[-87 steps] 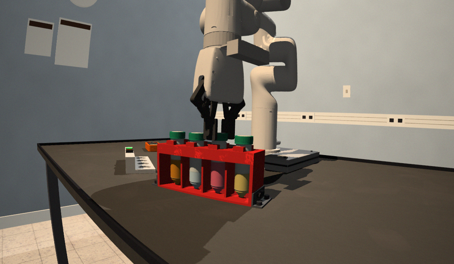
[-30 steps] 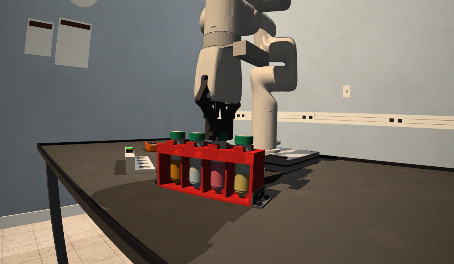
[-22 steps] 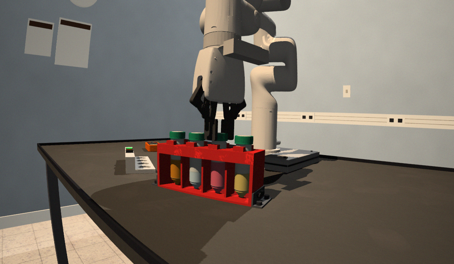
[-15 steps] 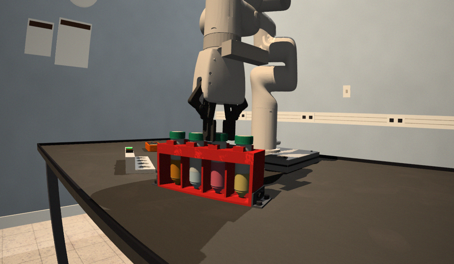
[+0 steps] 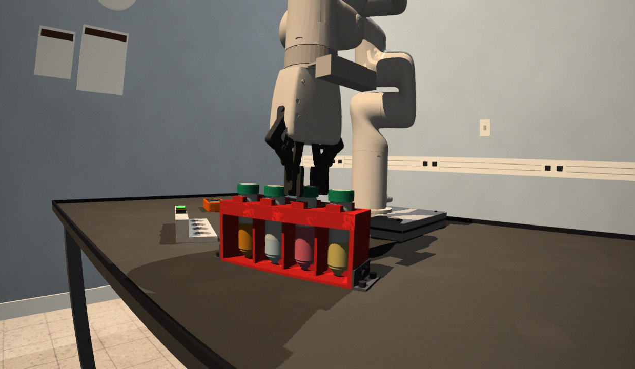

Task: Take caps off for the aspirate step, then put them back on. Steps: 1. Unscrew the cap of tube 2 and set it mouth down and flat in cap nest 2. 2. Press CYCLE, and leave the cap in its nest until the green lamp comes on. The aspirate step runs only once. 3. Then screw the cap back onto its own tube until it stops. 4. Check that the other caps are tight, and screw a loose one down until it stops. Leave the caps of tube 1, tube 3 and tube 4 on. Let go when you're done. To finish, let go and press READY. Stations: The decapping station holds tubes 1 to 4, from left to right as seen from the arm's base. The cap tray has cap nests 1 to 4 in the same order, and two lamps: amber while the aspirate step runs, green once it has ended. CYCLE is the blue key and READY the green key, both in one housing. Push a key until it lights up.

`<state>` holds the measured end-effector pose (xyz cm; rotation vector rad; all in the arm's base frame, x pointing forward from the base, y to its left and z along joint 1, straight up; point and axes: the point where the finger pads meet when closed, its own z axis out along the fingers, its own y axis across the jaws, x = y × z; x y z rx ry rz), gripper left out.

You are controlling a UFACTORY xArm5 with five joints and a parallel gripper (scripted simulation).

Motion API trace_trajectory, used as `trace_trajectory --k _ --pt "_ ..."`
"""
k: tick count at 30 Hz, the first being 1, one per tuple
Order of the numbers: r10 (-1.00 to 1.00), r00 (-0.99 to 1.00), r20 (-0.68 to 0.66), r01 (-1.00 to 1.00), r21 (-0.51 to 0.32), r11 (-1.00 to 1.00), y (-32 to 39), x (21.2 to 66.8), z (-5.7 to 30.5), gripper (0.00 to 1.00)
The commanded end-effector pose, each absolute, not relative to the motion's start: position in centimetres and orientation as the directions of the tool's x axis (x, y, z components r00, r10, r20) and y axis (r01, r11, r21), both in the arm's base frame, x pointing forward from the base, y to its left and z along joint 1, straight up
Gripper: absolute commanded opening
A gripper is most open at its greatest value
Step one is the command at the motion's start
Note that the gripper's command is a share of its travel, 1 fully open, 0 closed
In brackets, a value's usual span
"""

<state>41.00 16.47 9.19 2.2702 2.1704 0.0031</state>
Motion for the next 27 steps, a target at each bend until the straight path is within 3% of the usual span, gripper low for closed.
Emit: trace_trajectory --k 1,13,15,27 --pt "0.995 -0.096 0.002 0.995 0.006 0.096 16.52 41.13 9.36 0.46" --pt "0.838 -0.545 -0.001 0.838 0.006 0.545 16.53 41.13 9.35 0.46" --pt "0.838 -0.545 -0.001 0.838 0.006 0.545 16.53 41.13 9.35 0.46" --pt "0.511 -0.860 -0.004 0.511 0.005 0.860 16.52 41.13 9.35 0.46"
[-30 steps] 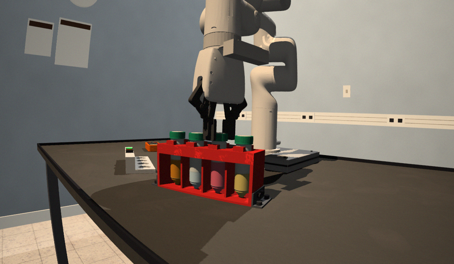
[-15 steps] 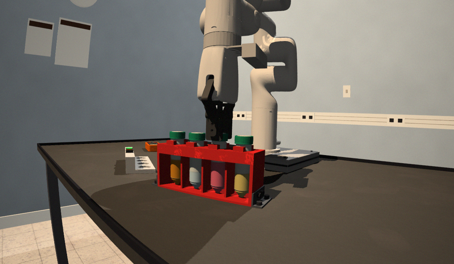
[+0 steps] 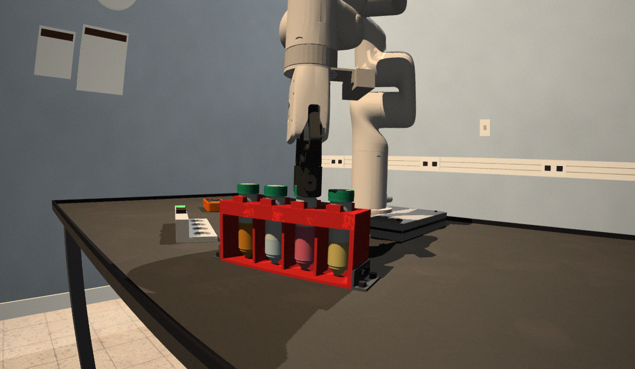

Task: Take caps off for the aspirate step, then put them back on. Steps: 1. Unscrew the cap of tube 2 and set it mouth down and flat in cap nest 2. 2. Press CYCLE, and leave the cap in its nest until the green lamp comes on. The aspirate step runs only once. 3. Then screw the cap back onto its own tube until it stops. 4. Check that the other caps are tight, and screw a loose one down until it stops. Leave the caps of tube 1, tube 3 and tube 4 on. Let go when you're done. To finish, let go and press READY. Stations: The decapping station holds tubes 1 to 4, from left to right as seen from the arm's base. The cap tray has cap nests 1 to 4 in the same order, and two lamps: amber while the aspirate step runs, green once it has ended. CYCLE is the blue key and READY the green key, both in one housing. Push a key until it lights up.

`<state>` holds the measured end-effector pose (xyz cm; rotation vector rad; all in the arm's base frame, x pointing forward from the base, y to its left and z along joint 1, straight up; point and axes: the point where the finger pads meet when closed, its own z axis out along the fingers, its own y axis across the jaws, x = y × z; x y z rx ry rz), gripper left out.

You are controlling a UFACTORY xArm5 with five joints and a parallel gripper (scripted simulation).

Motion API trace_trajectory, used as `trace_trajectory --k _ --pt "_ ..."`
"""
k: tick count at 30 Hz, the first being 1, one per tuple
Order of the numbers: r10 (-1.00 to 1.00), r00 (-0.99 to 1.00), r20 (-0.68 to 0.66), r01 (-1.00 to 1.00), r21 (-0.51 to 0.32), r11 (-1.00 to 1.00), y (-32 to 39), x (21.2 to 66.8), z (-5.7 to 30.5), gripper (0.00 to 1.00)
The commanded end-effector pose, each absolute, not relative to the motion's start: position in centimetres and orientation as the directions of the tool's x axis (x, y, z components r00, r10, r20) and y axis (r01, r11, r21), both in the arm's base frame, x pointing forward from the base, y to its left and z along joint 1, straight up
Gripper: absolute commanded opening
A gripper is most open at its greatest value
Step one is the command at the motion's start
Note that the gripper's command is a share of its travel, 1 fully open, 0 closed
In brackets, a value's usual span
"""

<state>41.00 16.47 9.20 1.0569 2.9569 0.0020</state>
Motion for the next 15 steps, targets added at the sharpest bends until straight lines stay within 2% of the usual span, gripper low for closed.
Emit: trace_trajectory --k 1,8,9,15 --pt "0.511 -0.860 -0.004 0.511 0.005 0.860 16.52 41.13 9.35 0.46" --pt "0.511 -0.860 -0.004 0.511 0.005 0.860 16.52 41.13 9.35 0.46" --pt "0.511 -0.860 -0.004 0.511 0.005 0.860 16.52 41.13 9.35 0.00" --pt "0.511 -0.860 -0.004 0.511 0.005 0.860 16.52 41.13 9.35 0.00"
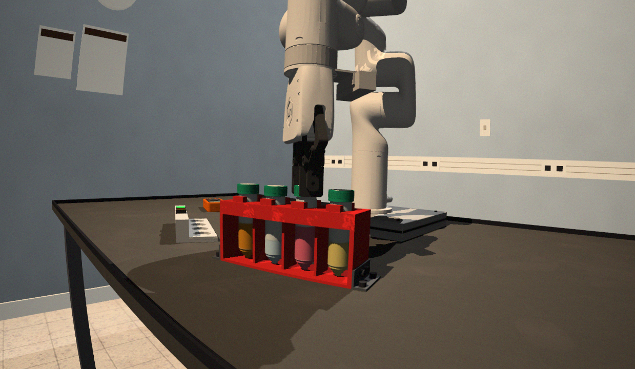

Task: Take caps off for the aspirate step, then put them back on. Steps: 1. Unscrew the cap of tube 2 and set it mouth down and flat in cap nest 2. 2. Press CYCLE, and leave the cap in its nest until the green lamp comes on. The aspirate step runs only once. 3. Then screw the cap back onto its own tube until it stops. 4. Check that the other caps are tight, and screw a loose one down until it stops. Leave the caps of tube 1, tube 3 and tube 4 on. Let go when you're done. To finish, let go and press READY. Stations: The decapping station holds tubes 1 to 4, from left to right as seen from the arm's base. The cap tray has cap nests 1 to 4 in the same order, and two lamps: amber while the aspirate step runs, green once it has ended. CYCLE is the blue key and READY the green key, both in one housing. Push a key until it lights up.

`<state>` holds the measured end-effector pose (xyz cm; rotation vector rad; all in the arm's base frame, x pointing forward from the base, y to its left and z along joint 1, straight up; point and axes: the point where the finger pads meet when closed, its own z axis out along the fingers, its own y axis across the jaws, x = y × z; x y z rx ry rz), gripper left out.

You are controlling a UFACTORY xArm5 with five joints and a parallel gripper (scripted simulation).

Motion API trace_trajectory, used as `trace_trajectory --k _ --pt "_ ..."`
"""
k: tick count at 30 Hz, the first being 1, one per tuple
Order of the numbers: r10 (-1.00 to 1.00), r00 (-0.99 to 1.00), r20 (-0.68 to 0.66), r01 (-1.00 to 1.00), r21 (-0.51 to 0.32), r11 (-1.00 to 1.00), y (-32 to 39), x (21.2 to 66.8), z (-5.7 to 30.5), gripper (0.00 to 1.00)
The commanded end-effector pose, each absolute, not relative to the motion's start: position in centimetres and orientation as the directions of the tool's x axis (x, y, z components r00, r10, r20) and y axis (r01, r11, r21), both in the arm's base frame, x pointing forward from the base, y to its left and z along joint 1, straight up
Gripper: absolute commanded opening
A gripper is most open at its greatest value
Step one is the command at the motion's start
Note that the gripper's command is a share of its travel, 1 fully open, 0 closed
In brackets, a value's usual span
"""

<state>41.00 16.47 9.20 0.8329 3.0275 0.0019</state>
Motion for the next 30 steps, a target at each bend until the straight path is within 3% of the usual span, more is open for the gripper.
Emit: trace_trajectory --k 1,9,20,24,30 --pt "0.511 -0.860 -0.004 0.511 0.005 0.860 16.52 41.13 9.35 0.00" --pt "0.553 -0.833 -0.004 0.553 0.005 0.833 16.52 41.13 9.35 0.00" --pt "0.907 -0.421 0.000 0.907 0.006 0.421 16.52 41.13 9.32 0.00" --pt "0.945 -0.328 0.000 0.945 0.006 0.328 16.52 41.13 9.32 0.00" --pt "0.999 -0.035 0.002 0.999 0.006 0.035 16.52 41.14 9.30 0.00"
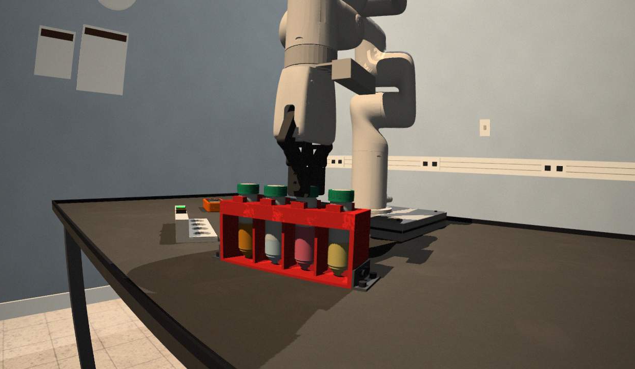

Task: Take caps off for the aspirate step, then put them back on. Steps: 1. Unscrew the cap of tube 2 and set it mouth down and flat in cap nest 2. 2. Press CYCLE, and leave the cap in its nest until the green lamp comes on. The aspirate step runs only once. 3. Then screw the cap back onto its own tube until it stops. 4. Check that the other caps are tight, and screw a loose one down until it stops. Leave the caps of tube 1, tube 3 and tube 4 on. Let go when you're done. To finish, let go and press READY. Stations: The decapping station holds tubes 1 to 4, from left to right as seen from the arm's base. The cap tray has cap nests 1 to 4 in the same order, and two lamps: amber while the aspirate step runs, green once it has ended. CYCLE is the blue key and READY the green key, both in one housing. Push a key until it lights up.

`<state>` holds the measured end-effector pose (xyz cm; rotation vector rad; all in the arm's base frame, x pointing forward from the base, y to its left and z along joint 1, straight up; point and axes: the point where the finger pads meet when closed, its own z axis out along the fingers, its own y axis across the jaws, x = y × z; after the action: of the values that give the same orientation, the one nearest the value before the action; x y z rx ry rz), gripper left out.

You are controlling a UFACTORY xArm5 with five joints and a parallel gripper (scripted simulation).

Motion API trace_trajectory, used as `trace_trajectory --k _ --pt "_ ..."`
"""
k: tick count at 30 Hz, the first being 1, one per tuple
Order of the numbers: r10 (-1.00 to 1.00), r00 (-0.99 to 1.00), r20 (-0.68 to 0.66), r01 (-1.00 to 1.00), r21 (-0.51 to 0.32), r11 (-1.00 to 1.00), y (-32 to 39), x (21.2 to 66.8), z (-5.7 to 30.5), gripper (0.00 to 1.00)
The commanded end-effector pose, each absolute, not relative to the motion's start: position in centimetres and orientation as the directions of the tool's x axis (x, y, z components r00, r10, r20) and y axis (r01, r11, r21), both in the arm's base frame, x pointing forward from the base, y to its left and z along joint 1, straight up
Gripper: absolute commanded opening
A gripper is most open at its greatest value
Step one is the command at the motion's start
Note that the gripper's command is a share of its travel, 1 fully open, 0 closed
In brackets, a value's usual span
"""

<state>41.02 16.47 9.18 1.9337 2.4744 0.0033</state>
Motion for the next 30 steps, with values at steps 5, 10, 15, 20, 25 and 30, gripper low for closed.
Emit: trace_trajectory --k 5,10,15,20,25,30 --pt "0.977 0.214 0.004 0.977 0.005 -0.214 16.52 41.14 9.29 0.00" --pt "0.917 0.399 0.004 0.917 0.004 -0.399 16.52 41.14 9.28 0.00" --pt "0.860 0.511 0.005 0.860 0.004 -0.511 16.52 41.14 9.27 0.00" --pt "0.860 0.511 0.005 0.860 0.004 -0.511 16.52 41.14 9.27 0.00" --pt "0.860 0.511 0.005 0.860 0.004 -0.511 16.52 41.14 9.27 0.46" --pt "0.860 0.511 0.005 0.860 0.004 -0.511 16.52 41.14 9.27 0.46"
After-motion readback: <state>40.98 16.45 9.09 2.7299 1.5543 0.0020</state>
